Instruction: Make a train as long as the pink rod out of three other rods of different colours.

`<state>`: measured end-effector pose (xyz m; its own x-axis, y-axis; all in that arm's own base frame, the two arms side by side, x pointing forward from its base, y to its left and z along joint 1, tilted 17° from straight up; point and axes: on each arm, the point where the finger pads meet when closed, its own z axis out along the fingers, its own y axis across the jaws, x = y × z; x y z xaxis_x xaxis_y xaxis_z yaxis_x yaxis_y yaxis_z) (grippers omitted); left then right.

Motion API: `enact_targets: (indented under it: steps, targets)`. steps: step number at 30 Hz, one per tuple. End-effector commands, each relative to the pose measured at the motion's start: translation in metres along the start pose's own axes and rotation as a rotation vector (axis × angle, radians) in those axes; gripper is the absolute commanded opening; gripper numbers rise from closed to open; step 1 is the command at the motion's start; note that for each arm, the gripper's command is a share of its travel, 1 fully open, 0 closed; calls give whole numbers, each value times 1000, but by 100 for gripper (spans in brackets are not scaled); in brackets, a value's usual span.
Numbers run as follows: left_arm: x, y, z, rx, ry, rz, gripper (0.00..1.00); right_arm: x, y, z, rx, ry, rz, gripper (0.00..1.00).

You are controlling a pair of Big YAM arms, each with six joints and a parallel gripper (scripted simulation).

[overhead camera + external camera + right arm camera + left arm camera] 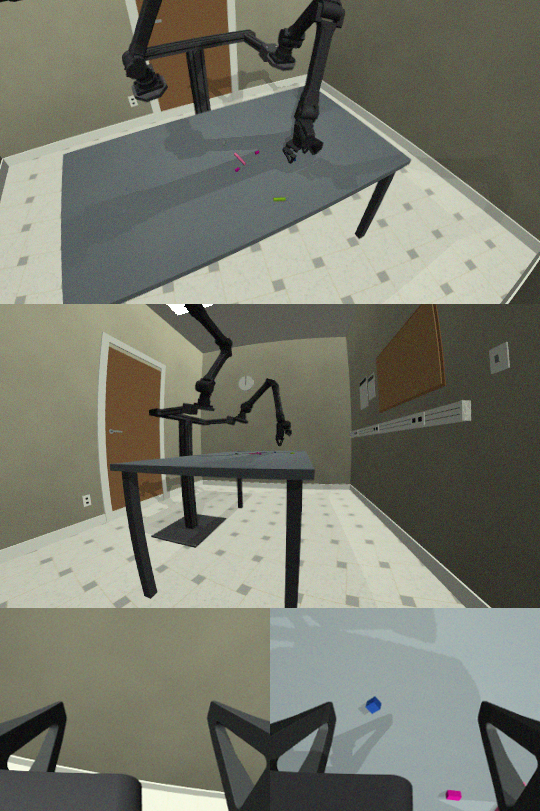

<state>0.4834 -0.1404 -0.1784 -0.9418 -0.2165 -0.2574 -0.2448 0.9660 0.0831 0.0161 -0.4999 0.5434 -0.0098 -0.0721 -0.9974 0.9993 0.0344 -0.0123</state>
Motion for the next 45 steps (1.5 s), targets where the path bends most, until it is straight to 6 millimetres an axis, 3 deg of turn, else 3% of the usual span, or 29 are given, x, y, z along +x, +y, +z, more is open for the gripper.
enact_targets:
  steps: [1, 26, 36, 37, 45]
  targets:
    - [-16, 0, -16, 35, -51, 158, 100, -24, -11, -8, 24, -61, 10, 100]
    - [22, 31, -16, 13, -60, 904, 100, -24, -11, -8, 24, -61, 10, 100]
    - [20, 29, -17, 13, -73, 966, 100, -24, -11, -8, 24, -61, 10, 100]
    - [20, 29, -17, 13, -73, 966, 23, -24, -11, -8, 24, -61, 10, 100]
    - [20, 28, -17, 13, -73, 962, 23, -24, -11, -8, 24, -61, 10, 100]
